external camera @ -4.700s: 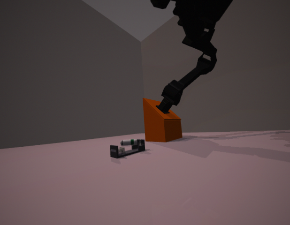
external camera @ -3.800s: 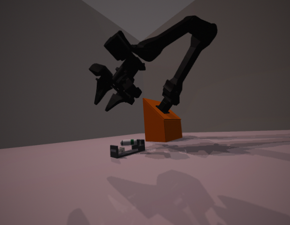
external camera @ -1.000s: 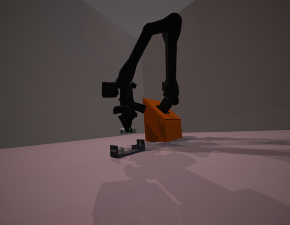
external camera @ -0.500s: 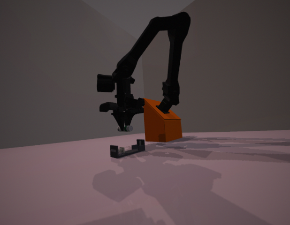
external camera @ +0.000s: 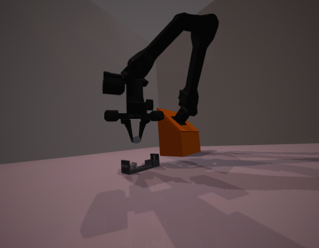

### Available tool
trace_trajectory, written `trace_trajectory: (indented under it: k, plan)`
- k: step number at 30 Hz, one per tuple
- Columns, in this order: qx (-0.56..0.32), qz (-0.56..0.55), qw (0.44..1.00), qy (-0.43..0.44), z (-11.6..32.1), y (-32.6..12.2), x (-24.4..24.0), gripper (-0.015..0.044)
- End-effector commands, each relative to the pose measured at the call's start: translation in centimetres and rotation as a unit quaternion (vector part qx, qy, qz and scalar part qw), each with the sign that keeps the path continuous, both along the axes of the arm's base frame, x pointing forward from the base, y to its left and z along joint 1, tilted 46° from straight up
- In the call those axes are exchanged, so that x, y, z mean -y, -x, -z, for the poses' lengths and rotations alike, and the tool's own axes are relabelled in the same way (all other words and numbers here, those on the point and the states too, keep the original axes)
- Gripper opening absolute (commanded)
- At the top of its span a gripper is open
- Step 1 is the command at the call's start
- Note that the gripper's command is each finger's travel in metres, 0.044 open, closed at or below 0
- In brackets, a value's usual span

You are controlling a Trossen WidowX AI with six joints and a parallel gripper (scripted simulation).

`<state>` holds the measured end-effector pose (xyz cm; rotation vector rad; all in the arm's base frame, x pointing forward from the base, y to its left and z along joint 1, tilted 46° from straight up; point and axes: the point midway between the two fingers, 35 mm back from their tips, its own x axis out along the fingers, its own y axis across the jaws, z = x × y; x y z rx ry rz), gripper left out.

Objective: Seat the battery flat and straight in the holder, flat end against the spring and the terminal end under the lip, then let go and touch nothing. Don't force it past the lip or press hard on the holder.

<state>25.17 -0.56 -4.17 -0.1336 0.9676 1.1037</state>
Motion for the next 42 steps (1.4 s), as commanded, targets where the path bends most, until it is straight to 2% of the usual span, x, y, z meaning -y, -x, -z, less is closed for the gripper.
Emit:
trace_trajectory:
  k: [1,12,24,30,42]
  plan:
    - [-0.041,0.043,0.998,-0.007,-0.7,-0.7,-0.4,0.0073]
    - [-0.19,0.197,0.961,-0.03,-3.0,-2.5,-1.9,0.0073]
    - [-0.334,0.345,0.875,-0.05,-5.7,-4.0,-3.8,0.0073]
    - [-0.345,0.35,0.87,-0.049,-5.8,-4.0,-4.0,0.0073]
    - [-0.404,0.287,0.869,-0.011,-3.7,-3.9,-6.1,0.0073]
